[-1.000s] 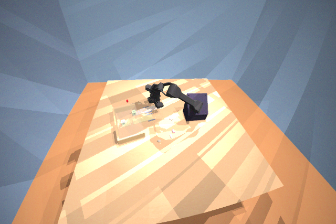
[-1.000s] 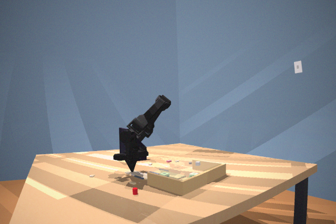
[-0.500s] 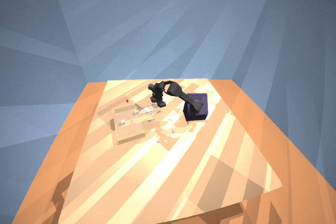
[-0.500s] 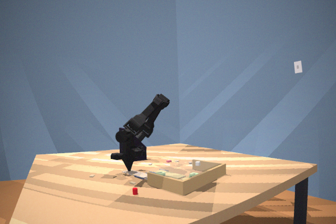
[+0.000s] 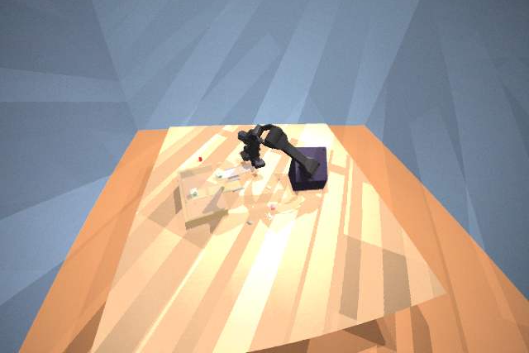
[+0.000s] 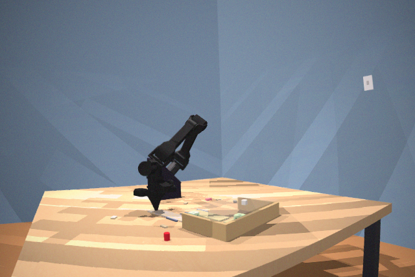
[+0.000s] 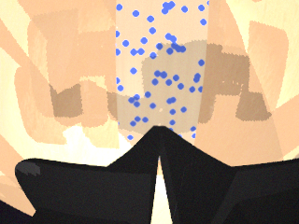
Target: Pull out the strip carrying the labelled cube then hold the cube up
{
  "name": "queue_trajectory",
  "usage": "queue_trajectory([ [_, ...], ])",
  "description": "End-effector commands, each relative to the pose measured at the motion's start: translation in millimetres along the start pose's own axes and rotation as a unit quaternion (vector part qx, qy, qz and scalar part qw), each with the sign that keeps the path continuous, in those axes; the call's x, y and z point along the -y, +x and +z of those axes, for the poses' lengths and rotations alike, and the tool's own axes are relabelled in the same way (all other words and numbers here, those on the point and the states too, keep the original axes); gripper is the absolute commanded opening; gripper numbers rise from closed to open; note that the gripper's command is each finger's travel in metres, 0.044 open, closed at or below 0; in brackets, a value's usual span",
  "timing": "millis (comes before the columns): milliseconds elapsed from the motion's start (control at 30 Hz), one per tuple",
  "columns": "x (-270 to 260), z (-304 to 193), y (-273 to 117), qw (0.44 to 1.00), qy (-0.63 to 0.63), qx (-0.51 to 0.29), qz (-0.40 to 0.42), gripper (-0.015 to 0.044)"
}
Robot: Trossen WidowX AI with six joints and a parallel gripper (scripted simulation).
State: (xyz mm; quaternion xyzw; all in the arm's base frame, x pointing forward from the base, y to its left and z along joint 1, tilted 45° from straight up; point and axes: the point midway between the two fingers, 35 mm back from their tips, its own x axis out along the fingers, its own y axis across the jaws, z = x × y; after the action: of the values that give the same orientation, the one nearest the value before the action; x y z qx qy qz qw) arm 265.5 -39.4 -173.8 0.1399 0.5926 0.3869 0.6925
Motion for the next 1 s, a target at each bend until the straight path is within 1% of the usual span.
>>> queue_trajectory([
  [0,-5,-12,5,1.0,0.003,-0.01,0.006,0.0],
  [433,-5,-33,4,1.0,0.004,-0.011,0.006,0.0],
  [733,-5,-34,4,1.0,0.004,-0.011,0.006,0.0],
  [800,0,-27,-9,1.0,0.002,-0.004,0.0,0.0],
  [900,1,-26,-39,1.0,0.003,-0.01,0.004,0.0],
  [967,1,-26,-42,1.0,0.003,-0.011,0.005,0.0],
])
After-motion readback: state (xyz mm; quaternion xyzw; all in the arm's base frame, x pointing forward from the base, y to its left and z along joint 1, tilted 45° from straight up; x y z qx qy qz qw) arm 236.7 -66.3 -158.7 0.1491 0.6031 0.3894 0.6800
